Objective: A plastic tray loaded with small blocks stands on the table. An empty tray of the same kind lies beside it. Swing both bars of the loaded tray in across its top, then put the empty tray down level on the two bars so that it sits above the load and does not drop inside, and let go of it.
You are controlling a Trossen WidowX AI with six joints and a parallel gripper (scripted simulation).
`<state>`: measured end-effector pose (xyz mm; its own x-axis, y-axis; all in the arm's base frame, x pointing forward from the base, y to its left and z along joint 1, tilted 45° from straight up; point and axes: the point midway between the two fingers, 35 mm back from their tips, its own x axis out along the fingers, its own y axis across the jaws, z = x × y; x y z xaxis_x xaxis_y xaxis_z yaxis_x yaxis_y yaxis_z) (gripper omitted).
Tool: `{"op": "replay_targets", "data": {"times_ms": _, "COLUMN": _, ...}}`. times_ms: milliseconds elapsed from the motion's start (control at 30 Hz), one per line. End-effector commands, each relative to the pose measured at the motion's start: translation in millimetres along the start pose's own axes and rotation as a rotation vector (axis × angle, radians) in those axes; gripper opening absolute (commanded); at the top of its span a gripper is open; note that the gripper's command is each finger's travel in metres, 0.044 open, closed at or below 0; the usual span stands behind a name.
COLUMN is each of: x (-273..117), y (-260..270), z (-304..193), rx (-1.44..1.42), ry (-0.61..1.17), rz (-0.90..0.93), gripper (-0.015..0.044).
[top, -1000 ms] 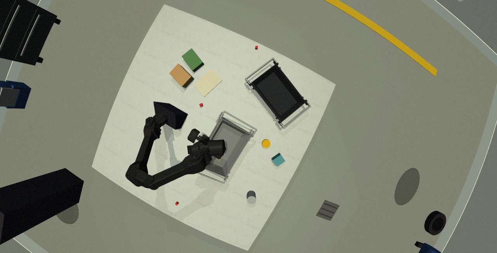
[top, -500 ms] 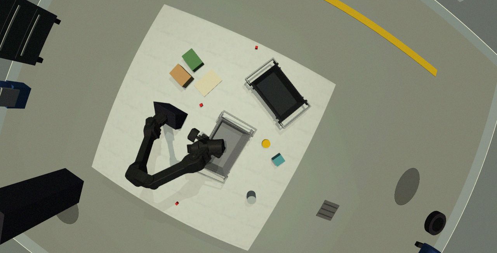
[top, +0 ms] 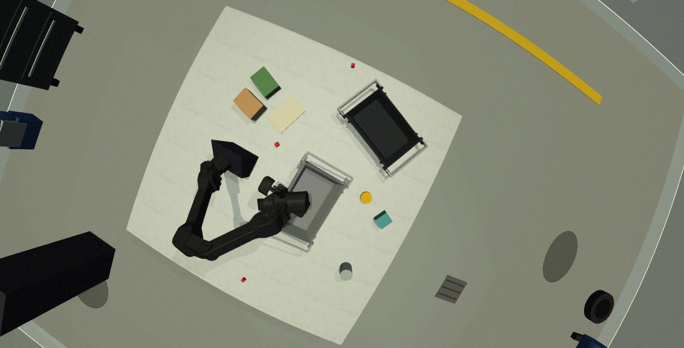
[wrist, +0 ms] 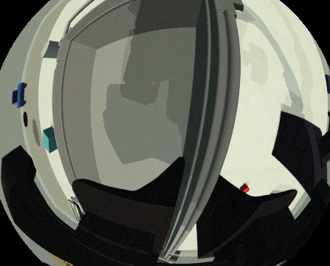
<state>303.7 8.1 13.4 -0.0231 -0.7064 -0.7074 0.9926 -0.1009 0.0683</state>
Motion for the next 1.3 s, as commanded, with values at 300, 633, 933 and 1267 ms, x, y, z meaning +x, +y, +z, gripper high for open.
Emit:
{"op": "replay_targets", "data": {"times_ms": 300, "x": 9.6, "y": -5.0, "z": 1.8, "rx": 0.0, "ry": 0.003, "rz": -0.023, "gripper": 0.0}}
{"op": "replay_targets", "data": {"times_ms": 633, "x": 12.7, "y": -6.4, "z": 1.9, "rx": 0.0, "ry": 0.003, "rz": -0.023, "gripper": 0.0}}
{"op": "replay_targets", "data": {"times_ms": 933, "x": 12.7, "y": -6.4, "z": 1.9, "rx": 0.0, "ry": 0.003, "rz": -0.023, "gripper": 0.0}}
{"op": "replay_targets", "data": {"times_ms": 1267, "x": 12.7, "y": -6.4, "z": 1.9, "rx": 0.0, "ry": 0.003, "rz": -0.023, "gripper": 0.0}}
